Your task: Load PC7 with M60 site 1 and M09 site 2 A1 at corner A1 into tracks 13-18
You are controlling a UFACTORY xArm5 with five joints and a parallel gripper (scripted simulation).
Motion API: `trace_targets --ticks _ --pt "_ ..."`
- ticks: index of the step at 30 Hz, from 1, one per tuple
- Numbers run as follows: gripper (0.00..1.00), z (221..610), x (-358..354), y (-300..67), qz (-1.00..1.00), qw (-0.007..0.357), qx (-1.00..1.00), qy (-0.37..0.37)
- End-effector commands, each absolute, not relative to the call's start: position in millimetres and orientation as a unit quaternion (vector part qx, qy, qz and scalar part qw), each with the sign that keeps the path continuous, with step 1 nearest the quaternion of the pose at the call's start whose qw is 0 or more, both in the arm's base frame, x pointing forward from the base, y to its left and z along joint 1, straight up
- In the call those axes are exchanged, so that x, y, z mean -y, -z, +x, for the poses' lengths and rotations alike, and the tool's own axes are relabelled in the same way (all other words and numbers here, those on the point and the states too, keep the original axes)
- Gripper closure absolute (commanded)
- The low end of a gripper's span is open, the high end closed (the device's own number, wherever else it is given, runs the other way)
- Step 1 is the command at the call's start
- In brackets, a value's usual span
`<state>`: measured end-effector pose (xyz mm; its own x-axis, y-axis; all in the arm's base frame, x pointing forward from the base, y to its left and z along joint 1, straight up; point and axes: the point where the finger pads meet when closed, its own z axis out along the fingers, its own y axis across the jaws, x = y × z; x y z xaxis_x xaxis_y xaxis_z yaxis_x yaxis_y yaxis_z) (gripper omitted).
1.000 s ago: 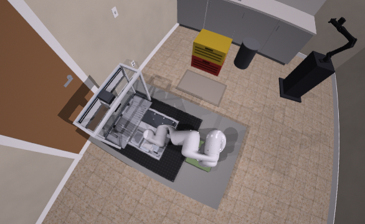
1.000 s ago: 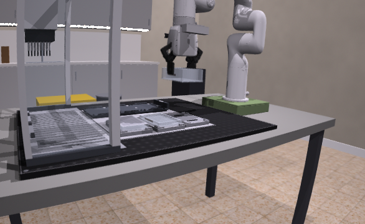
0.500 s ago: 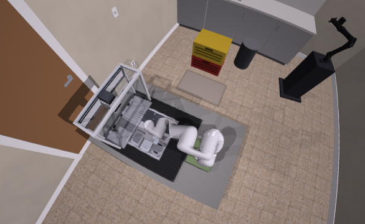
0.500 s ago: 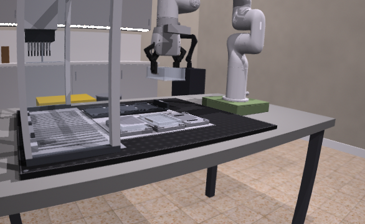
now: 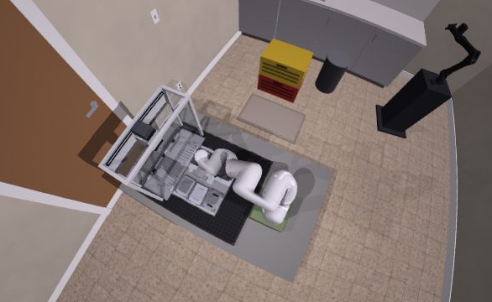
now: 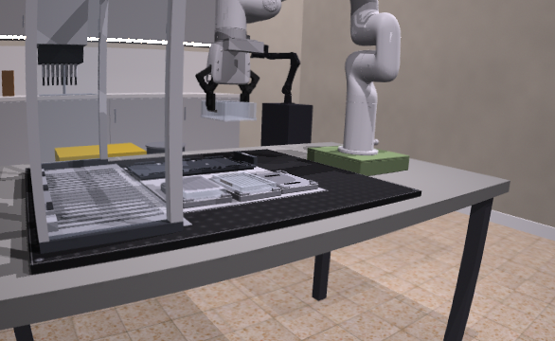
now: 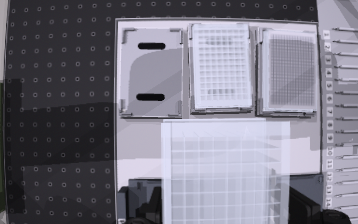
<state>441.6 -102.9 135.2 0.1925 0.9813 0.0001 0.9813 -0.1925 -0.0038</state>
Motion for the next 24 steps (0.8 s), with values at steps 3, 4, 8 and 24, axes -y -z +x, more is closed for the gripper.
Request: trace_targets --ticks 3,4,8,24 --pt "1.0 451 130 -136 -0.772 0.001 0.636 0.001" --pt "1.0 451 130 -136 -0.772 0.001 0.636 0.001" --pt "1.0 456 144 -136 -0.772 0.001 0.636 0.001" --pt "1.0 476 211 -136 -0.772 0.001 0.636 0.001"
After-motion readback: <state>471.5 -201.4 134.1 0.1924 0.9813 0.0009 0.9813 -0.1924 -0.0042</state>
